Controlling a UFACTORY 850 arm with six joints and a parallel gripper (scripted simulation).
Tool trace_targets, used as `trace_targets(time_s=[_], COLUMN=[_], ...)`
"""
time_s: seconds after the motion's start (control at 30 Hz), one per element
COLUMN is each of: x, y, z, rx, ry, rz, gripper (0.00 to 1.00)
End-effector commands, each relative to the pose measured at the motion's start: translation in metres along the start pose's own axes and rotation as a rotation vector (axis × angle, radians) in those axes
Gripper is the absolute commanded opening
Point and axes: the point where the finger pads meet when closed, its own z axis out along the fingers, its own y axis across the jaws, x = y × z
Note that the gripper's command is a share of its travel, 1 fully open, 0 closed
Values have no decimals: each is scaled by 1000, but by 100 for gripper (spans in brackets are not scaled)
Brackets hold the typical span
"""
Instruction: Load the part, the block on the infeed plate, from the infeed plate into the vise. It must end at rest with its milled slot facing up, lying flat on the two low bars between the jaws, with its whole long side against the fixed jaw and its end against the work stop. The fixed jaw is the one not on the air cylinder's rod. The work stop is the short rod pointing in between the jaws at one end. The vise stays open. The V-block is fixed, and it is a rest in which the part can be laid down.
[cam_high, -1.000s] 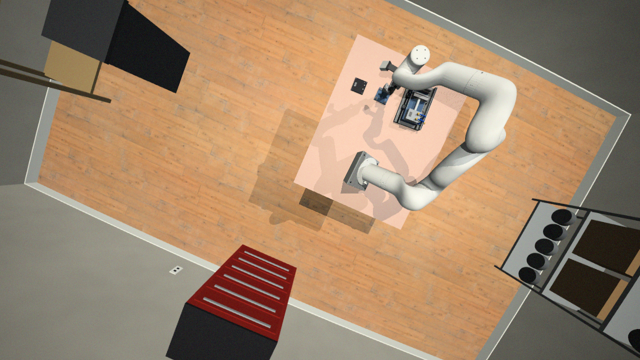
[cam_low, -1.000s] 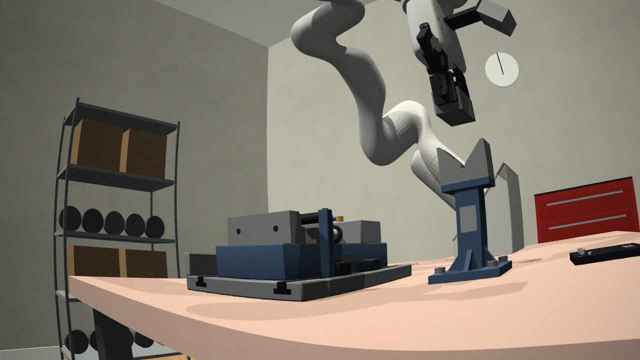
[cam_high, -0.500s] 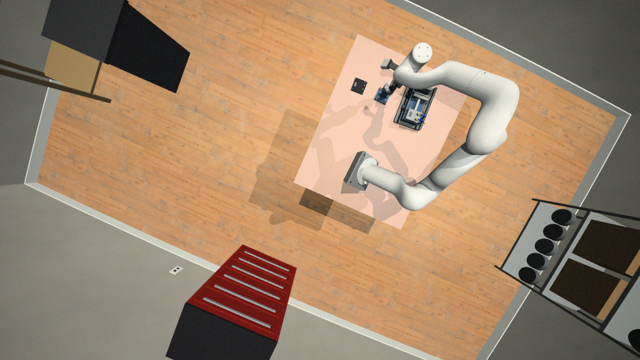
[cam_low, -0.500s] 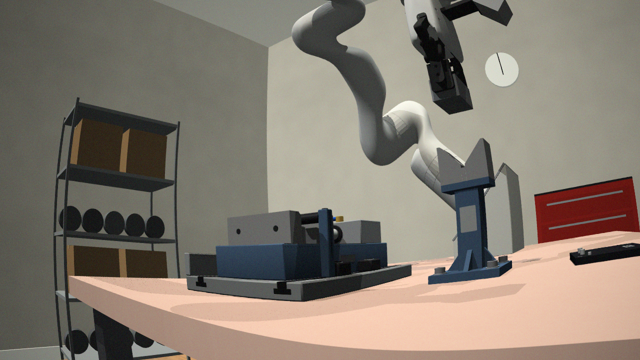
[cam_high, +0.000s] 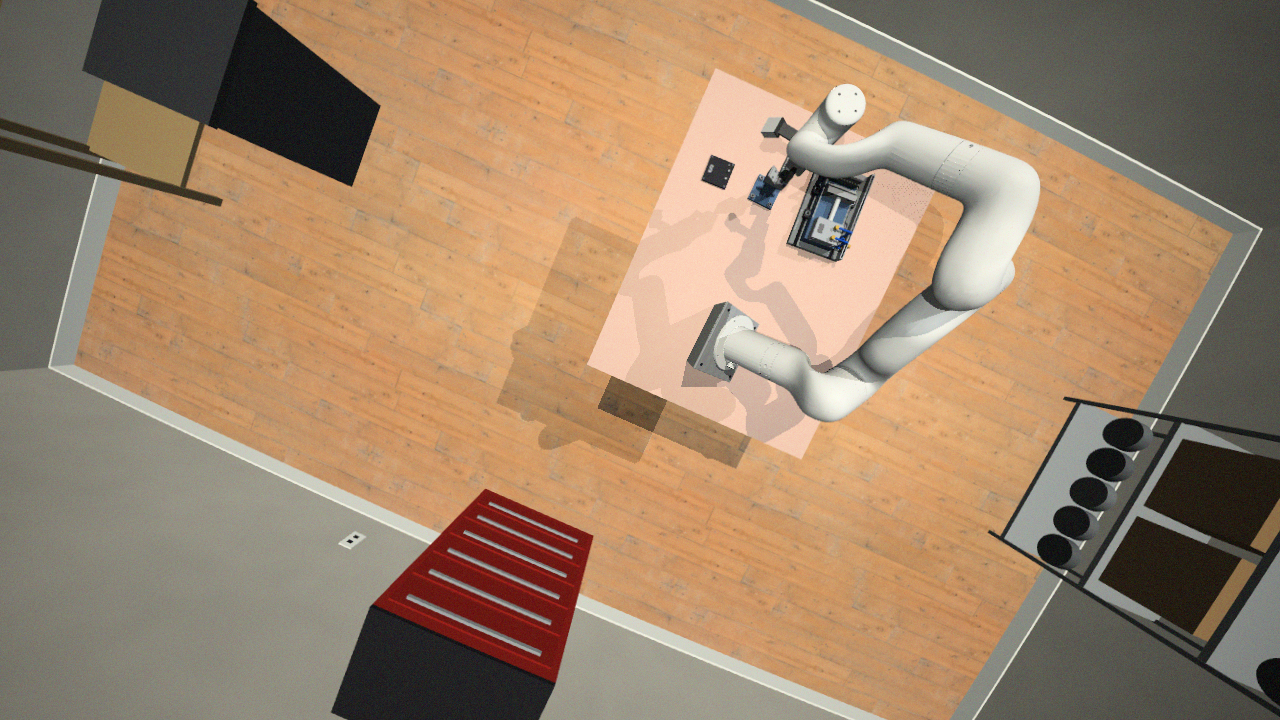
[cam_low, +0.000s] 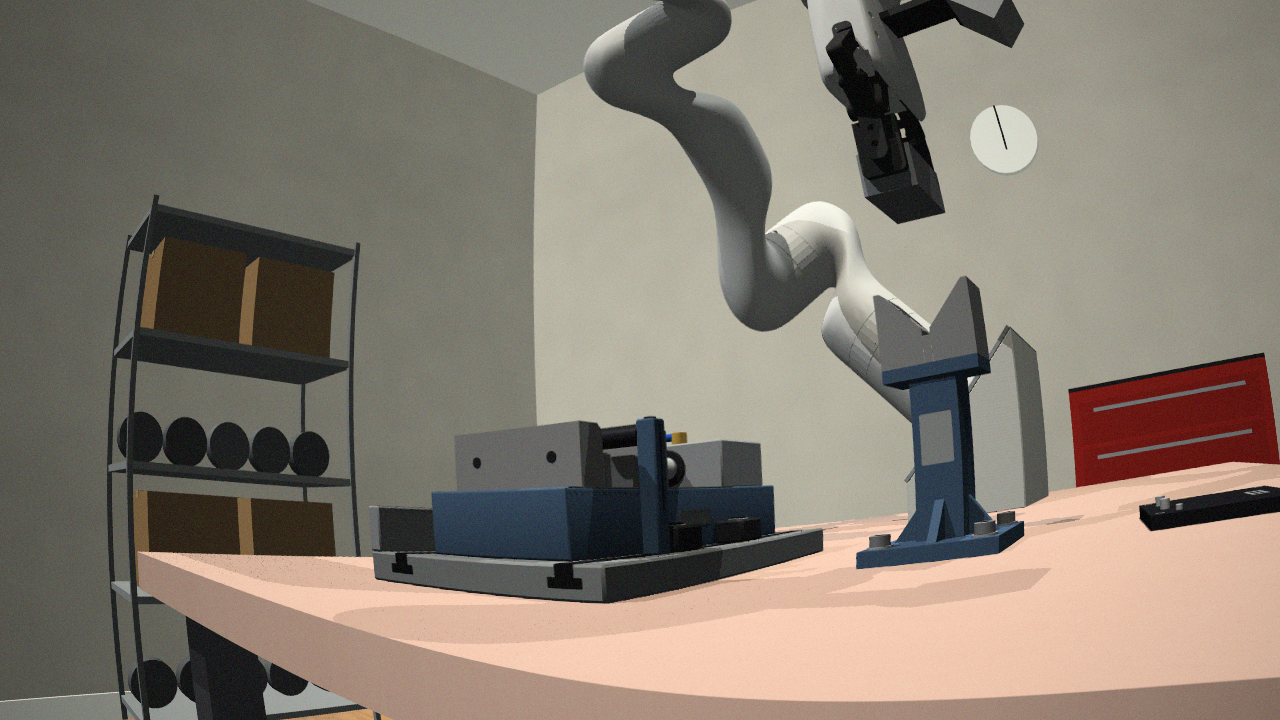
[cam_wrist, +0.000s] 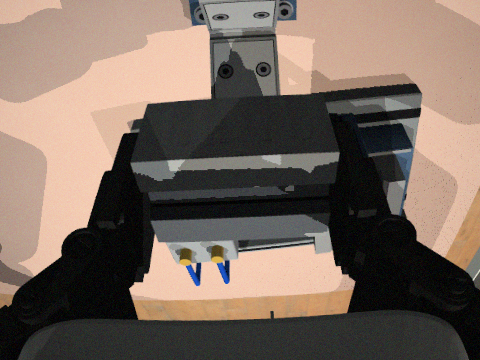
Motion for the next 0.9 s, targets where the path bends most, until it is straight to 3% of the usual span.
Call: trace_targets(time_s=[0.0,0.87], x=[0,-6], y=[1,5], z=[-1,-2], rx=[-2,-2], ry=[1,3], rz=[1,-55], gripper=[0,0])
